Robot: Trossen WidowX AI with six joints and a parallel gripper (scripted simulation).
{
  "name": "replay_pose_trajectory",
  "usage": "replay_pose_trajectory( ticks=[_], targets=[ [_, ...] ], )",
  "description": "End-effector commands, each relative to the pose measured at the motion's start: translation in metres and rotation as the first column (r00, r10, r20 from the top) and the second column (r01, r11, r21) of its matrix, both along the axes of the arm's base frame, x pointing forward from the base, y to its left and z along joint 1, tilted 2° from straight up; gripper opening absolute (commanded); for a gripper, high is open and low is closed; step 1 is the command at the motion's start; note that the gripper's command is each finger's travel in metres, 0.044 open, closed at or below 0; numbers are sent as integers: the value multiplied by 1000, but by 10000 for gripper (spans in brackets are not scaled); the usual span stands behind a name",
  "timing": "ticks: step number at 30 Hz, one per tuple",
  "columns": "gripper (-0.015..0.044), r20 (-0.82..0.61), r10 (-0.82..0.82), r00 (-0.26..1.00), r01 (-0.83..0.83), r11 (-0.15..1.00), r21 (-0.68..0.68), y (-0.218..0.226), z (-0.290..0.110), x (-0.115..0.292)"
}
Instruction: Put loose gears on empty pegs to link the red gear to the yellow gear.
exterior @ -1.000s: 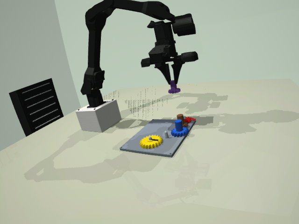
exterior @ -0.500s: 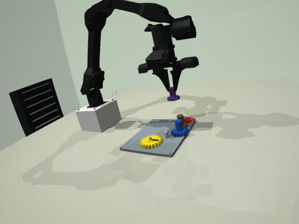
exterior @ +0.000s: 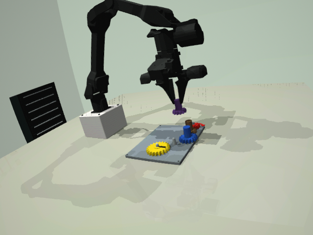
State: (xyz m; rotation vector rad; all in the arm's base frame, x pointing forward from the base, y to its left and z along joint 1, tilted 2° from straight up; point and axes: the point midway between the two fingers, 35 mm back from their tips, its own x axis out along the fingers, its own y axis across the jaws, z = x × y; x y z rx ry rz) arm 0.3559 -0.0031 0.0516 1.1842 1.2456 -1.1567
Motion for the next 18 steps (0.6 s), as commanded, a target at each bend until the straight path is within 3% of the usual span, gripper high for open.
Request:
replay_pose_trajectory(
  ticks=[1, 18],
  targets=[
    [0, 1, 1, 1000, -1, 1000, -3, -11, -4, 1],
    [0, 4, -8, 1000, 8, 1000, -5, -56, -21, 1]
  ],
)
